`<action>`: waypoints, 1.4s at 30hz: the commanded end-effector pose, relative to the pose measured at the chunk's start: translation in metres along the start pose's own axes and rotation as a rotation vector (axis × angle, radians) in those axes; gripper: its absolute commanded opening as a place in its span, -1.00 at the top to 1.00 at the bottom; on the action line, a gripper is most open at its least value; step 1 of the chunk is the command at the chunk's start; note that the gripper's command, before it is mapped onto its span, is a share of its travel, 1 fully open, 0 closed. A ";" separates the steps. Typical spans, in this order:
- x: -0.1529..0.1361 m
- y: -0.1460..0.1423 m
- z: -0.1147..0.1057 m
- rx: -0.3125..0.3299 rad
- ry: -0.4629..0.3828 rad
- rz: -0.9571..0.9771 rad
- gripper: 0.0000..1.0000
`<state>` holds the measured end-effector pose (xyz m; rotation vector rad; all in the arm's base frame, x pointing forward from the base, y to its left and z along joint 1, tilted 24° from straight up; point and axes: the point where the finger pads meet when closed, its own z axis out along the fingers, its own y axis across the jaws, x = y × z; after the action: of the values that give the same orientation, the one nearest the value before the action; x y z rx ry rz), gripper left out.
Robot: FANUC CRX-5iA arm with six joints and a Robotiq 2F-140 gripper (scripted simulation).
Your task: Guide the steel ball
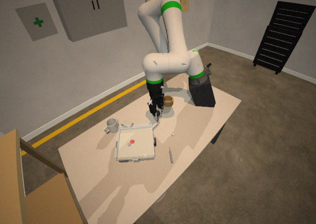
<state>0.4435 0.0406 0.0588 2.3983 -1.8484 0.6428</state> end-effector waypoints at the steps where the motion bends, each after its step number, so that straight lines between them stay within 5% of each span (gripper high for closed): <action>1: 0.000 0.000 0.000 0.000 0.000 0.000 0.80; 42: 0.000 -0.001 -0.004 0.000 0.000 0.000 0.80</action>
<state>0.4436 0.0423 0.0620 2.3980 -1.8483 0.6424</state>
